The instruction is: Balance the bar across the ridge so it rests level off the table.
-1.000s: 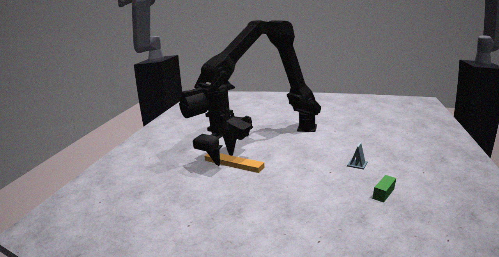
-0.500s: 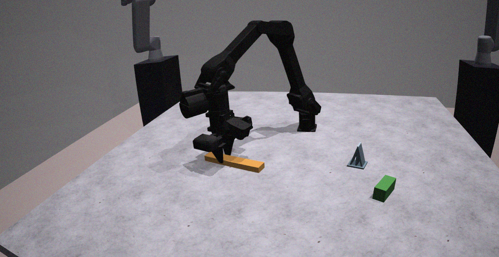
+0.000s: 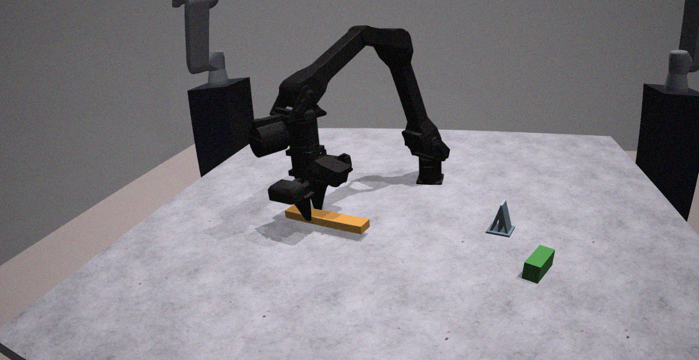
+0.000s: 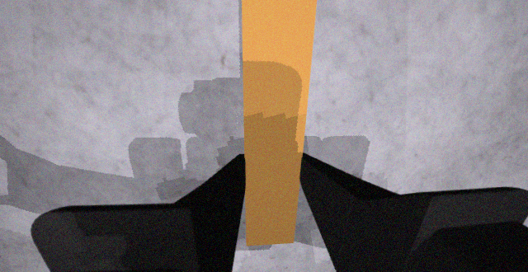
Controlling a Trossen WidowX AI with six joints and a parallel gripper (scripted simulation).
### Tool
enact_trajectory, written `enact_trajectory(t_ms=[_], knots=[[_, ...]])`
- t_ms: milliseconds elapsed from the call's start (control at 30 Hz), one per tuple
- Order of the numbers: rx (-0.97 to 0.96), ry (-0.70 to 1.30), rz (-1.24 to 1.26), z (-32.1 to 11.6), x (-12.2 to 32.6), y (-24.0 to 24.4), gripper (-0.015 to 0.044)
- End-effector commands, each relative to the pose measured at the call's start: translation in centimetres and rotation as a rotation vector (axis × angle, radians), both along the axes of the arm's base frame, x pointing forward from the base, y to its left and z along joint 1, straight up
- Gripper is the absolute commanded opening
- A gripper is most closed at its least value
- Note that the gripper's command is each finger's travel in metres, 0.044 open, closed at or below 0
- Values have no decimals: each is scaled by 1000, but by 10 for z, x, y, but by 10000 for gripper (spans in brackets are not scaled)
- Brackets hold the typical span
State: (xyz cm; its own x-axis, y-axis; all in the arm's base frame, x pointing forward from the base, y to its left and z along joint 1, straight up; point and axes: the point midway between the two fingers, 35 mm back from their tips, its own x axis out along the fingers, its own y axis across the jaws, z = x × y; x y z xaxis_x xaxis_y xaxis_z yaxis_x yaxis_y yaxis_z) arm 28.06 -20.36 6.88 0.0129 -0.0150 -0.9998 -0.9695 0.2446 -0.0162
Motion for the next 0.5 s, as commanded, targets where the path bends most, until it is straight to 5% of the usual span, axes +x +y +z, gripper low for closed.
enact_trajectory(t_ms=[0,467], knots=[[-6,-11,1,13,3,-2,0],[-5,-12,1,49,2,-1,0]])
